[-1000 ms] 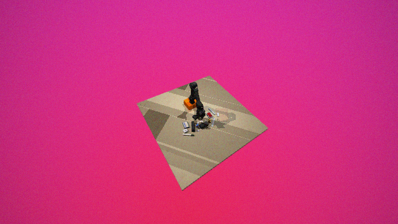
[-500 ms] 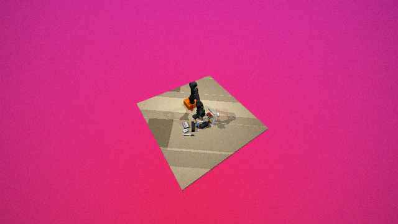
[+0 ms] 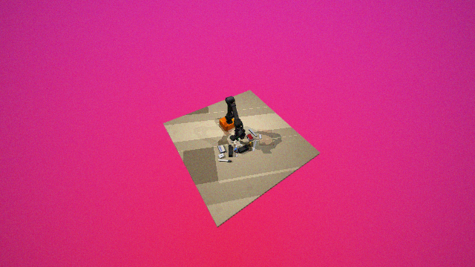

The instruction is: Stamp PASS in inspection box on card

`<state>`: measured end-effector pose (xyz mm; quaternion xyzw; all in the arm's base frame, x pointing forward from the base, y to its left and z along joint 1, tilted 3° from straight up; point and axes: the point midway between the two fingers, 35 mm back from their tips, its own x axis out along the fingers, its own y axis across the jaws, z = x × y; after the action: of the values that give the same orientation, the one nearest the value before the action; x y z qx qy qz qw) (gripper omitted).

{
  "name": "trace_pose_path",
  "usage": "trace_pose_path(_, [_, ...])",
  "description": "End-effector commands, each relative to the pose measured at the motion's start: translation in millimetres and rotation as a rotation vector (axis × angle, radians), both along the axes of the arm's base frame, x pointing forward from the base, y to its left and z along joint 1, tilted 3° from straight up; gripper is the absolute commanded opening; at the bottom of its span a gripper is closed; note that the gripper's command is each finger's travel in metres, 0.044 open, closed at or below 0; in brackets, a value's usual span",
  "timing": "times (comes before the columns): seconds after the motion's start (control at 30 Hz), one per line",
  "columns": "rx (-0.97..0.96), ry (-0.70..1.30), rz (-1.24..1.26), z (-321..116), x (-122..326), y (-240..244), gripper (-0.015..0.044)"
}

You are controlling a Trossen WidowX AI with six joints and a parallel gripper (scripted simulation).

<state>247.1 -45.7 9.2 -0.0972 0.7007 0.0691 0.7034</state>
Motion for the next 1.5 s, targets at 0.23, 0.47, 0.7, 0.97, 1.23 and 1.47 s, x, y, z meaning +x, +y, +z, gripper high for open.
trace_pose_path(0.23, [0.001,-0.01,-0.002,21.7,1.9,1.2,0.0])
trace_pose_path(0.47, [0.001,-0.01,-0.002,33.3,0.7,2.0,0.0])
trace_pose_path(0.7, [0.0,-0.01,-0.003,36.1,-0.1,-4.4,0.0])
trace_pose_path(0.97, [-0.003,-0.01,-0.005,38.1,-6.0,-39.3,0.0])
trace_pose_path(1.23, [-0.007,-0.009,-0.007,40.2,-16.9,-73.4,0.0])
trace_pose_path(1.47, [-0.009,-0.008,-0.007,40.5,-21.3,-83.9,0.0])
